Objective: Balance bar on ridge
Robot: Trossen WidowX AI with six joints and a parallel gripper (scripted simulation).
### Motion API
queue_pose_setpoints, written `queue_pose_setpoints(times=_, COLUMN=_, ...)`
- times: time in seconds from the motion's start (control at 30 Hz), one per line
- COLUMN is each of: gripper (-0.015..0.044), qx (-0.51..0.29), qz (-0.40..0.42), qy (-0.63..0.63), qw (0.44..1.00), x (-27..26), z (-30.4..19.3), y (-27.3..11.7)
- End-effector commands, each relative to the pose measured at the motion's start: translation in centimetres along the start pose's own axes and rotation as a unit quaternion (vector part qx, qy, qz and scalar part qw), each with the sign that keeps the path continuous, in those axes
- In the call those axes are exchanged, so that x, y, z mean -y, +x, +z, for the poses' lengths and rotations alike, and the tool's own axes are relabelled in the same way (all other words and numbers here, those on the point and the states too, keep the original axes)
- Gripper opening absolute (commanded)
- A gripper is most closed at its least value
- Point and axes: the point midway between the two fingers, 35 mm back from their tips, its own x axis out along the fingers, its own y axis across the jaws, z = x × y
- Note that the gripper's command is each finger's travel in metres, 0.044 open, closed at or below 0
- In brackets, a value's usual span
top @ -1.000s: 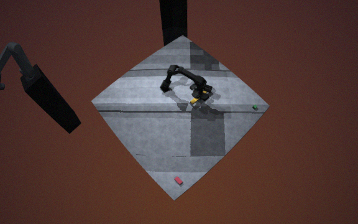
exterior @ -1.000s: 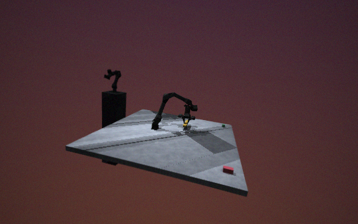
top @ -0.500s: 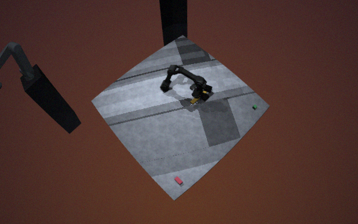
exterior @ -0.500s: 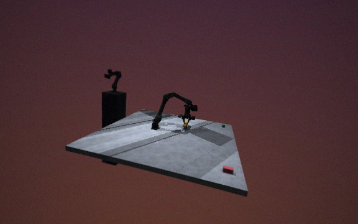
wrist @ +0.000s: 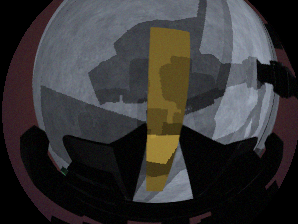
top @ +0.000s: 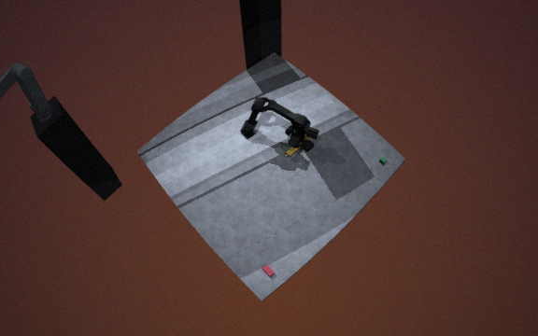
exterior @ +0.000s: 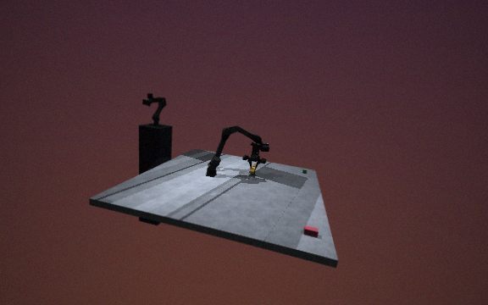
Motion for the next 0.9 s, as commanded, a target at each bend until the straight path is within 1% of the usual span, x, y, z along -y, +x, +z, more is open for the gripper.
queue_pose_setpoints(times=0.0, gripper=0.0, qx=0.0, qz=0.001, qy=0.002, qw=1.0, x=-0.01, z=-0.02, y=0.07)
queue_pose_setpoints(times=0.87, gripper=0.0, qx=0.0, qz=0.001, qy=0.002, qw=1.0, x=0.0, z=-0.01, y=0.28)
